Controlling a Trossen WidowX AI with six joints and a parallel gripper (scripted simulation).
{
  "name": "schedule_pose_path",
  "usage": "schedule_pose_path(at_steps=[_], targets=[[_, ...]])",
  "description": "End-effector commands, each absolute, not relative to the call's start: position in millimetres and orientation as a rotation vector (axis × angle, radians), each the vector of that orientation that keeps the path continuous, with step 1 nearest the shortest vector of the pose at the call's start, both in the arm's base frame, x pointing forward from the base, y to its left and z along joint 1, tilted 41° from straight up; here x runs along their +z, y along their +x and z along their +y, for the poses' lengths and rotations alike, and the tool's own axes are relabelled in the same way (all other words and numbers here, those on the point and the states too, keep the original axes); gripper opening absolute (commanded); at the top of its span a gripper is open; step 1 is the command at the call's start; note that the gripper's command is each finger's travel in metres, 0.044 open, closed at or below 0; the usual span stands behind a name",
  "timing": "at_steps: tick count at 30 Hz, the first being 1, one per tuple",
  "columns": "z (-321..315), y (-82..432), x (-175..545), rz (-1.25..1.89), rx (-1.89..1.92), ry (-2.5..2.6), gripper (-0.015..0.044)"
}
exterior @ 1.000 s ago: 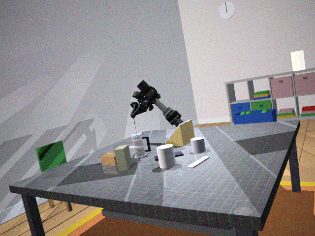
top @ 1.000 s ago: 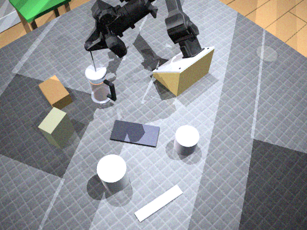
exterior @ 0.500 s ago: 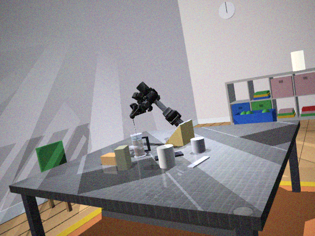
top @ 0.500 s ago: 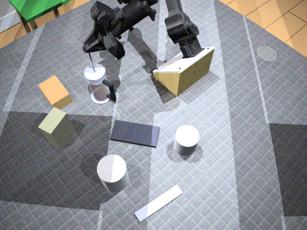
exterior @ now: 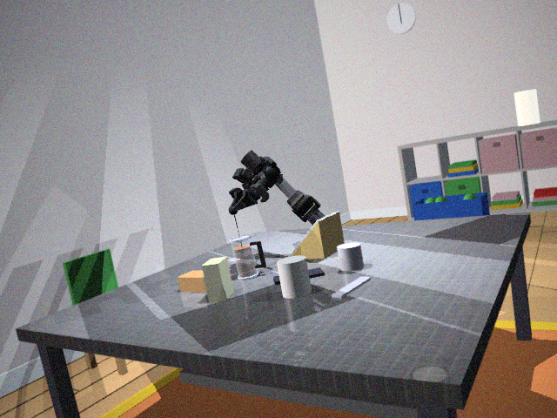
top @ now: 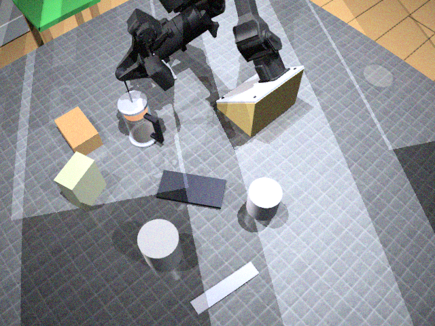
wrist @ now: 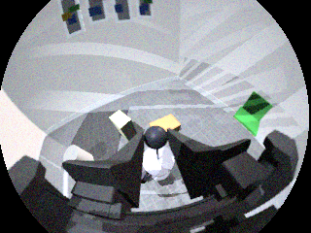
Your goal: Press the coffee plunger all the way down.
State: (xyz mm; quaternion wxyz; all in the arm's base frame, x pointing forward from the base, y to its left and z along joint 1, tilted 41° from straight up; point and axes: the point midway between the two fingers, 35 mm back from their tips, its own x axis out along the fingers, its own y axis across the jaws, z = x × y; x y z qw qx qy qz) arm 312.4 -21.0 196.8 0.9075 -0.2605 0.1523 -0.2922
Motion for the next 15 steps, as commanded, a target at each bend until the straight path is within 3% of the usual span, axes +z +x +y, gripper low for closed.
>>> schedule_pose_path(at_steps=[1,15], targets=[[-36,309,173,0.372,-0.623,-0.57,0.0115],[-52,311,157,0.368,-0.623,-0.573,0.0115]])
